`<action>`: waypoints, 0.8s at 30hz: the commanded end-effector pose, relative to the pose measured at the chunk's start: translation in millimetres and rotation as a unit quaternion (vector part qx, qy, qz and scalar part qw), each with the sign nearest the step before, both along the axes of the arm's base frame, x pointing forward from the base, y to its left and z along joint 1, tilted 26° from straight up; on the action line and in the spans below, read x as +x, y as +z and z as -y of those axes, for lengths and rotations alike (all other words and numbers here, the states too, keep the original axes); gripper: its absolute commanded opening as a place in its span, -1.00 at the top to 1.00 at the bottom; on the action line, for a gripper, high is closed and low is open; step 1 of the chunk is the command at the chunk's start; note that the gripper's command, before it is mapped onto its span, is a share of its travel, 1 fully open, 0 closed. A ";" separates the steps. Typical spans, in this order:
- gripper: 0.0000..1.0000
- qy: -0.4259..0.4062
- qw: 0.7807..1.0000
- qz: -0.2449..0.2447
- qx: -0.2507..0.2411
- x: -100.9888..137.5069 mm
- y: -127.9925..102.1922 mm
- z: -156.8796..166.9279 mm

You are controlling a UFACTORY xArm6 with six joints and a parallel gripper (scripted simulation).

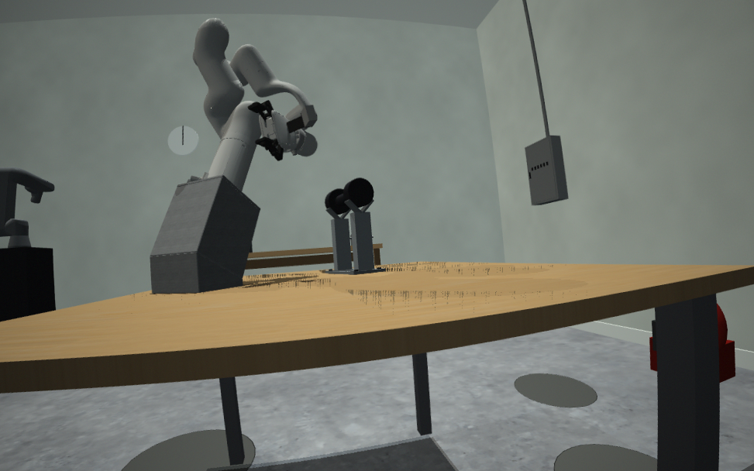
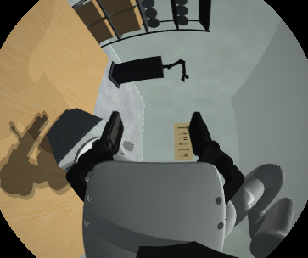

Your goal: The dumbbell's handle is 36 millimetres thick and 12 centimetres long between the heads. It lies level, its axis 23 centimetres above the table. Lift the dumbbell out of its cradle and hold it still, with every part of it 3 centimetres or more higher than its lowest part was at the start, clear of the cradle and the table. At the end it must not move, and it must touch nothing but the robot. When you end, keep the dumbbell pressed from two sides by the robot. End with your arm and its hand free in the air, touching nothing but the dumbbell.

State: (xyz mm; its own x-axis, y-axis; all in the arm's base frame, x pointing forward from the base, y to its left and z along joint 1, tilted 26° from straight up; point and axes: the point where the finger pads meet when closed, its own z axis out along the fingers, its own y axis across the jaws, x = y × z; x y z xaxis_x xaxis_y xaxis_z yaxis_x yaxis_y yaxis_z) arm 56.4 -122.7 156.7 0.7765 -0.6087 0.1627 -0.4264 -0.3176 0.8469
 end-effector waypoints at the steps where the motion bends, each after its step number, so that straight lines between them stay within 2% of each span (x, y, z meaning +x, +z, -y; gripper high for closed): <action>1: -1.00 0.000 1.000 0.001 0.000 0.4 0.4 -0.1; 19: -1.00 -0.002 1.000 0.003 0.003 1.9 0.7 -1.3; 21: -1.00 -0.012 1.000 0.020 0.021 10.9 2.8 -7.9; 23: -1.00 -0.036 0.996 0.060 0.062 31.8 9.5 -21.8; 24: -1.00 -0.036 0.996 0.060 0.062 31.8 9.5 -21.8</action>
State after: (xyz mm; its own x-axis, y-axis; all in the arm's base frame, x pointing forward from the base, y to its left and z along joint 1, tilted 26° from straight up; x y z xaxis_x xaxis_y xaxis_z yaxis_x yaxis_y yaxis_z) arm 62.7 -118.1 158.1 0.7634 -0.6244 0.1652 -0.4515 -0.3331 0.8277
